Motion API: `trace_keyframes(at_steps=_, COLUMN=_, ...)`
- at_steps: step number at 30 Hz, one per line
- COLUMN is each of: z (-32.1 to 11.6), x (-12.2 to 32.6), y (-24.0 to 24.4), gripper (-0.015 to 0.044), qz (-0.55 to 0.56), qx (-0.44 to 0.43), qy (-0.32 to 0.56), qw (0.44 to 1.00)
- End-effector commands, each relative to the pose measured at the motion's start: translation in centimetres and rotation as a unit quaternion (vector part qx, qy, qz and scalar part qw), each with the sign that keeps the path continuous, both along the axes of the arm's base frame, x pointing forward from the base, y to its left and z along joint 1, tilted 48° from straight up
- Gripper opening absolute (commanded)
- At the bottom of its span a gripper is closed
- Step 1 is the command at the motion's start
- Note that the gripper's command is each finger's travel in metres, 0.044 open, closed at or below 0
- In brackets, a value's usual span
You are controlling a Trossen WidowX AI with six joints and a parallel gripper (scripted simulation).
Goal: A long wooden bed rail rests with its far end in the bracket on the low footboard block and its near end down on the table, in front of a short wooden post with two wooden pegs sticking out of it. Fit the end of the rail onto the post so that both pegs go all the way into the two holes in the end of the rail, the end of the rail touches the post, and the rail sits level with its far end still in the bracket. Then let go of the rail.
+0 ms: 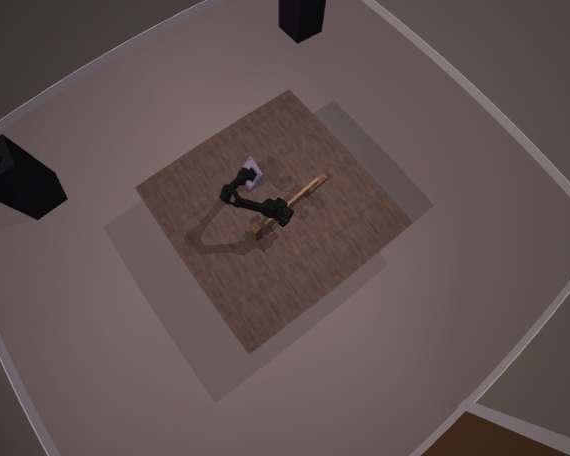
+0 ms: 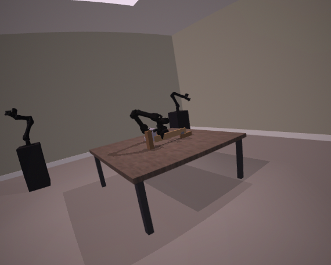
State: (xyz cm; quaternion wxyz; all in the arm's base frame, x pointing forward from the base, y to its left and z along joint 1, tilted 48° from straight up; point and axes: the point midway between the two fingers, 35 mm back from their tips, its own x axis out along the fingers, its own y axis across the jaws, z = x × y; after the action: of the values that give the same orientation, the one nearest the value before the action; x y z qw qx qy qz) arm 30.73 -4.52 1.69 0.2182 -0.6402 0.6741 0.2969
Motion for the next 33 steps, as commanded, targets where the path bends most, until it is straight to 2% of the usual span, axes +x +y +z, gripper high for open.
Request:
trace_keyframes(at_steps=1, z=0.54, x=0.09, y=-0.02, gripper=0.0000, qz=0.003, qx=0.001, qy=-0.003, qw=1.000)
trace_keyframes(at_steps=33, z=1.20, x=0.15, y=-0.79, gripper=0.0000, qz=0.003, qx=0.001, qy=-0.003, qw=1.000)
